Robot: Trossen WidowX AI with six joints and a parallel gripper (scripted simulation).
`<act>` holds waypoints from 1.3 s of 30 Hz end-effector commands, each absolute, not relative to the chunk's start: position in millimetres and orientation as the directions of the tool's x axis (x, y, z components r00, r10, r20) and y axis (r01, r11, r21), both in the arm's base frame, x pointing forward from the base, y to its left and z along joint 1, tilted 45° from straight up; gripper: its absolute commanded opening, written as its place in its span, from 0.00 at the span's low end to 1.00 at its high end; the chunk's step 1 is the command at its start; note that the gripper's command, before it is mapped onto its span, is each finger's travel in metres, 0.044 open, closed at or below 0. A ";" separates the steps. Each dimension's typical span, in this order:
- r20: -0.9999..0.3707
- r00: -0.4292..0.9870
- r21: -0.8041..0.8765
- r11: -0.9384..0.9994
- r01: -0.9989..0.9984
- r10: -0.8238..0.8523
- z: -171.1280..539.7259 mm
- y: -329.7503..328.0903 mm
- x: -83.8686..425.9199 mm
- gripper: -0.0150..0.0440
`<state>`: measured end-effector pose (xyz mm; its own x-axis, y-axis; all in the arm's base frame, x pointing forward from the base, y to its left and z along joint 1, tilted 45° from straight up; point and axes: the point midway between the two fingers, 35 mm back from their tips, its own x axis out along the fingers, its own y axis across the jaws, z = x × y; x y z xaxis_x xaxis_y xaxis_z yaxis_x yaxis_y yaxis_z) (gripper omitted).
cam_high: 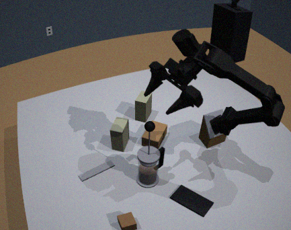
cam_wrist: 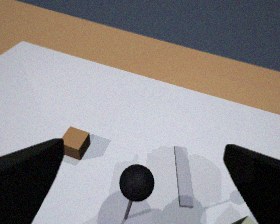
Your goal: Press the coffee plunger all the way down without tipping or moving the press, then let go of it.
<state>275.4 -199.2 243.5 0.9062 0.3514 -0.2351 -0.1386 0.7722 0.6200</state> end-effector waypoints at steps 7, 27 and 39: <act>-0.235 0.919 0.681 0.729 -0.077 0.316 216.4 -180.5 263.3 1.00; -0.238 0.920 0.680 0.730 -0.072 0.312 192.4 -156.4 284.4 1.00; -0.231 0.922 0.681 0.728 -0.075 0.311 189.2 -149.4 302.6 1.00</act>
